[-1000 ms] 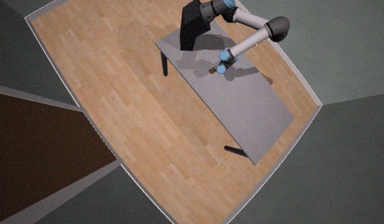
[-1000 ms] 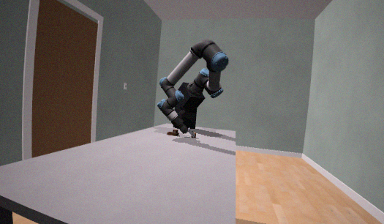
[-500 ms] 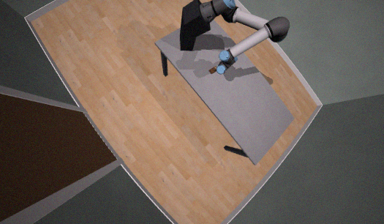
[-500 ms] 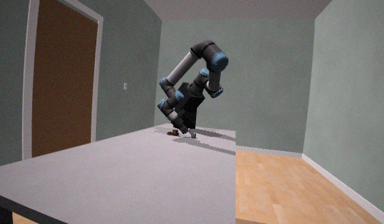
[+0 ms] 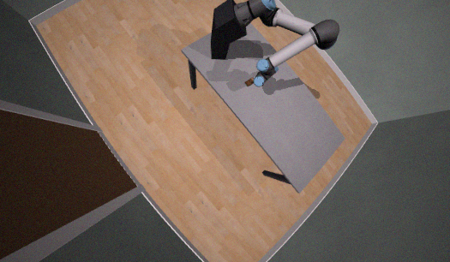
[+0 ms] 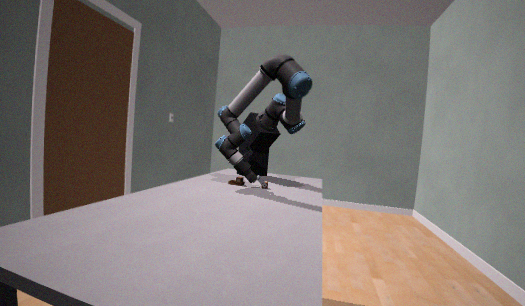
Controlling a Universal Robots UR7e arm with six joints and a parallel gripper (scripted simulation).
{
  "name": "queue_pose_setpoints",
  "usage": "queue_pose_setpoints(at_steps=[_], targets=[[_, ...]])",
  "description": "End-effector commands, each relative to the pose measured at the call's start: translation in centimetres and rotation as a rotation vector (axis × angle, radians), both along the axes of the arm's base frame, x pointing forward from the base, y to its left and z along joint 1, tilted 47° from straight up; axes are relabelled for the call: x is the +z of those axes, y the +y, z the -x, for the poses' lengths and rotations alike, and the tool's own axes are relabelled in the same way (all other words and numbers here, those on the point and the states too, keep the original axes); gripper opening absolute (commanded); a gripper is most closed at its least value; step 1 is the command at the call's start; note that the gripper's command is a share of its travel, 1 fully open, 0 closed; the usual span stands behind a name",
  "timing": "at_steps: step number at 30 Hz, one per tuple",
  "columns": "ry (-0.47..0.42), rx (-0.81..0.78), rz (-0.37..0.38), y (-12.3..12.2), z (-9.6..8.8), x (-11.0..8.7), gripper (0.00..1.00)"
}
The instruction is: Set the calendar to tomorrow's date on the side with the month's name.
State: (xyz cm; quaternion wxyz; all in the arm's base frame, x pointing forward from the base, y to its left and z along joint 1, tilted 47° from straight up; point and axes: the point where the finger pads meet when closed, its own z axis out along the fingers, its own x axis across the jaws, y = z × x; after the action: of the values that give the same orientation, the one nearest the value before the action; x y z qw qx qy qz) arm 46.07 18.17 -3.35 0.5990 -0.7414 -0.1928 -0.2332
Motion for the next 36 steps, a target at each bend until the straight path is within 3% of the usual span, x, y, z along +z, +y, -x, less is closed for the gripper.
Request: queue_pose_setpoints(at_steps=[1,27,31,36], targets=[[-0.001,0.0,0.0,-0.03,-0.02,0.02,0.6],[-0.001,0.0,0.0,-0.03,-0.02,0.02,0.6],[-0.001,0.0,0.0,-0.03,-0.02,0.02,0.72],[-0.001,0.0,0.0,-0.03,-0.02,0.02,0.78]])
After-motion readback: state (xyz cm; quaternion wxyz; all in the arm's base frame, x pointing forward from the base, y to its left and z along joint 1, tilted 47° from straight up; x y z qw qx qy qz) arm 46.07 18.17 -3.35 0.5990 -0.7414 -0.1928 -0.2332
